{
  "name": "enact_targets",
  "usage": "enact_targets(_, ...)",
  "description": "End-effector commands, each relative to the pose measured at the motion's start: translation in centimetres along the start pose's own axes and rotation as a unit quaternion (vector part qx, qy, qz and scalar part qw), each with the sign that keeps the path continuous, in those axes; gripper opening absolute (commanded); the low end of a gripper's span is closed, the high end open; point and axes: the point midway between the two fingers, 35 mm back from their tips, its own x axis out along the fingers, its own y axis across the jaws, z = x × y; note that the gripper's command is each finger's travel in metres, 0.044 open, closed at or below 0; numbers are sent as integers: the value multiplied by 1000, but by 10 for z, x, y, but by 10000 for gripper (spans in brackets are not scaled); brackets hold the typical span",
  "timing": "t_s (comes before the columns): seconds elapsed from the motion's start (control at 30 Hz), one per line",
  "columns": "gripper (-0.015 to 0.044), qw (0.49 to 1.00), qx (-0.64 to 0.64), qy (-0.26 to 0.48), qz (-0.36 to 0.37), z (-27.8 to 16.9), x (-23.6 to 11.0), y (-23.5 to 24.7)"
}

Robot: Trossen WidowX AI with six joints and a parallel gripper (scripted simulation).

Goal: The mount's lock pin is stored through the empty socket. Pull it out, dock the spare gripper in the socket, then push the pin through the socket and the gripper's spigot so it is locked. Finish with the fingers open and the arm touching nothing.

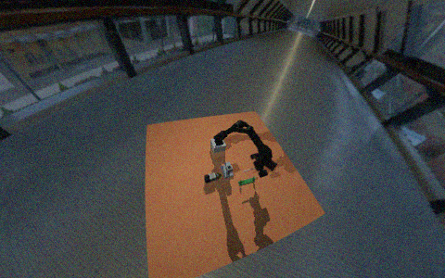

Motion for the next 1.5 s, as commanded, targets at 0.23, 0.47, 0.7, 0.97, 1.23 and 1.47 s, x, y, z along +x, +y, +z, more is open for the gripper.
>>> enact_targets(0.23,0,1000,9,1,-1,13,2,-28)
enact_targets(0.47,0,1000,14,0,-2,20,3,-44)
enact_targets(0.7,0,1000,14,-1,-3,20,7,-48)
enact_targets(0.97,0,1000,14,-2,-5,19,18,-48)
enact_targets(1.23,0,1000,14,-3,-5,17,29,-49)
enact_targets(1.47,0,1000,13,-3,-6,16,39,-49)
